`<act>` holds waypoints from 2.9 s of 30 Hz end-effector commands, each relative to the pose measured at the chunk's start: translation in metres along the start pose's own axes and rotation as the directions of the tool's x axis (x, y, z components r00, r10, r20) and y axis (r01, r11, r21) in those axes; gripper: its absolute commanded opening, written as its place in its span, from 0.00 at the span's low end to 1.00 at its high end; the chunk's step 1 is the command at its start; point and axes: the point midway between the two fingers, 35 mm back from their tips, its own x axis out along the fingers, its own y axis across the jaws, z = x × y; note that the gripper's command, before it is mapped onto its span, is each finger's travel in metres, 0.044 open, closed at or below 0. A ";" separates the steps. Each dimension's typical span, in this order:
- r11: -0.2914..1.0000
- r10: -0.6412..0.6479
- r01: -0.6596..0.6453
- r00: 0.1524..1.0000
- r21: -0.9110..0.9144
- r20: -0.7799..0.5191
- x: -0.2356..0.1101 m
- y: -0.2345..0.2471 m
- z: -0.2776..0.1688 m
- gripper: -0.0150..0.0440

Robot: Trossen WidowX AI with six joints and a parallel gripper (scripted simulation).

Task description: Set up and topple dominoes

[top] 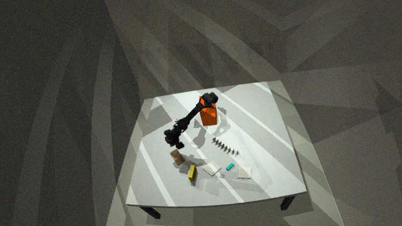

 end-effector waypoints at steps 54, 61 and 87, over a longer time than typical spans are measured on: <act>0.969 -0.058 -0.156 0.612 0.192 0.789 -0.061 0.013 -0.042 0.29; 0.951 -0.043 -0.241 0.519 0.195 0.854 -0.088 0.015 -0.055 0.29; 0.945 -0.041 -0.261 0.504 0.197 0.863 -0.075 0.024 -0.064 0.29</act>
